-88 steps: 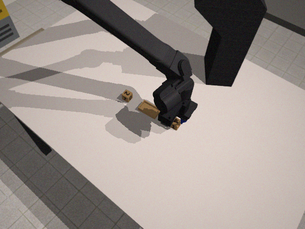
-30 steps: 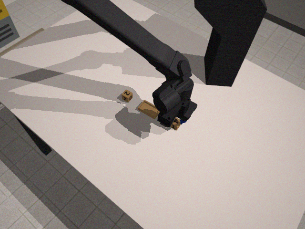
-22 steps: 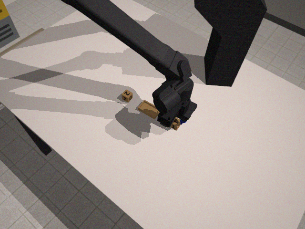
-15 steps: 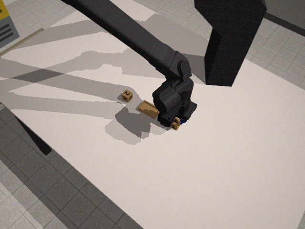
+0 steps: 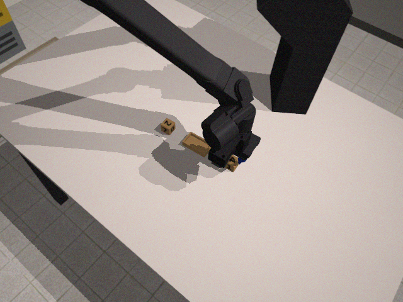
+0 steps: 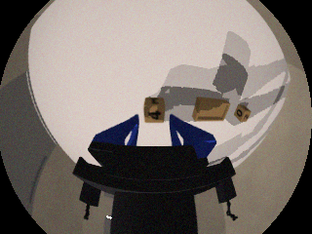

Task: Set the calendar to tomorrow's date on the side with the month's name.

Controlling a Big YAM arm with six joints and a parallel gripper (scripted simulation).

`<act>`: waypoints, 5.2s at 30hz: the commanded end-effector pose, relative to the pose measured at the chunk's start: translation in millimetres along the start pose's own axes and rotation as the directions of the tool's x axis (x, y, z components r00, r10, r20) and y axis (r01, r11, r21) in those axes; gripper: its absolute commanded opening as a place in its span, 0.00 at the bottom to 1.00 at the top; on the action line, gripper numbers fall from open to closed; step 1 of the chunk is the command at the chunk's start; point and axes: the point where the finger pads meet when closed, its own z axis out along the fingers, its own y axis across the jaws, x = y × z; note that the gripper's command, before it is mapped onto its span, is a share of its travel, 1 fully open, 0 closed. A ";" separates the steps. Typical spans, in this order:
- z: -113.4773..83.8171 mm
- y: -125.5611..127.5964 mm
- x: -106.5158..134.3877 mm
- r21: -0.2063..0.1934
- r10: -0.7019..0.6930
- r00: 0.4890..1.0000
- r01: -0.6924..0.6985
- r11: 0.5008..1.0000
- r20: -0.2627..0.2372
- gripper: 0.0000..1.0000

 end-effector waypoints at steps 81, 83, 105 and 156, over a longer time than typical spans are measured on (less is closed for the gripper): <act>33.6 -2.4 -0.6 0.003 -0.002 1.000 0.002 1.000 0.001 0.27; 33.6 -2.3 -0.6 0.003 -0.002 1.000 0.002 1.000 0.001 0.27; 33.6 -2.3 -0.6 0.003 -0.002 1.000 0.002 1.000 0.001 0.27; -83.7 -137.3 9.4 -0.003 -0.003 1.000 0.003 1.000 -0.010 0.27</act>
